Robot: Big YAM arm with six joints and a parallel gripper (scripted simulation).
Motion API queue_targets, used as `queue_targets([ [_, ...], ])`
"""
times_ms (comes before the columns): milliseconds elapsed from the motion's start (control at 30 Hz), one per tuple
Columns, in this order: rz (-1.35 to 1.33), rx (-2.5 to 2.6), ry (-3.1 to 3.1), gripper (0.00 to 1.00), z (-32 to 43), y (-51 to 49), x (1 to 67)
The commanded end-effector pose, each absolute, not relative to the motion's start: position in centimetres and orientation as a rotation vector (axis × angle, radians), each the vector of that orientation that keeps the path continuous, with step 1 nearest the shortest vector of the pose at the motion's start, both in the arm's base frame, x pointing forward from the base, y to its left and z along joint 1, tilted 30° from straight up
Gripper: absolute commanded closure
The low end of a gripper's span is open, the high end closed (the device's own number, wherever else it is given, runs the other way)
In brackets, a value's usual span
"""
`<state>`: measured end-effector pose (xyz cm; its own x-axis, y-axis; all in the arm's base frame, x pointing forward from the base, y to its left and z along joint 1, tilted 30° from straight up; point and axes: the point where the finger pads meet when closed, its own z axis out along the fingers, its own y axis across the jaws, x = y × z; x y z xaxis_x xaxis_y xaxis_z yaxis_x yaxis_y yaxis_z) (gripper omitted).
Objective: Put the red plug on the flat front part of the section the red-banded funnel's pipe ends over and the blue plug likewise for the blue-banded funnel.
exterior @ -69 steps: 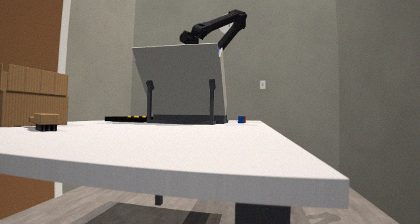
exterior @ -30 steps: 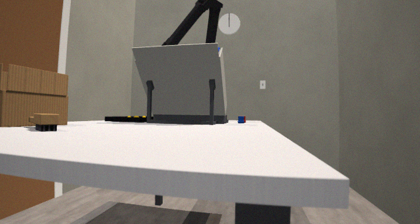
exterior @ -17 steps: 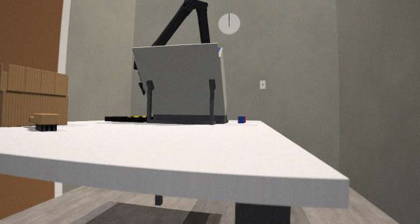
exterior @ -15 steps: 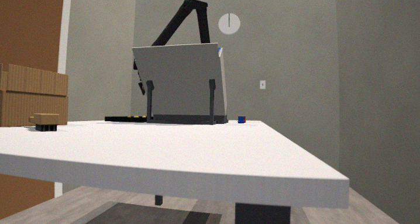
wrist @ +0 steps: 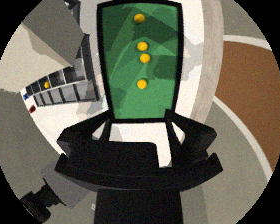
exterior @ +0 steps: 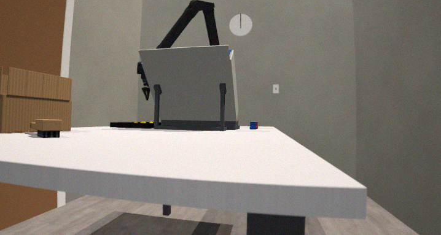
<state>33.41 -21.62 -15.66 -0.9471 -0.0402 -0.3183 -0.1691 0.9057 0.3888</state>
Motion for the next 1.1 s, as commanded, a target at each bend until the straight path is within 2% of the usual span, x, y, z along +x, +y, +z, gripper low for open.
queue_targets([
  [0, 0.596, -0.154, 2.762, 0.2, -16.28, -22.69, 33.54],
  [1067, 0.589, -0.194, 2.756, 0.2, -16.36, -22.75, 33.59],
])
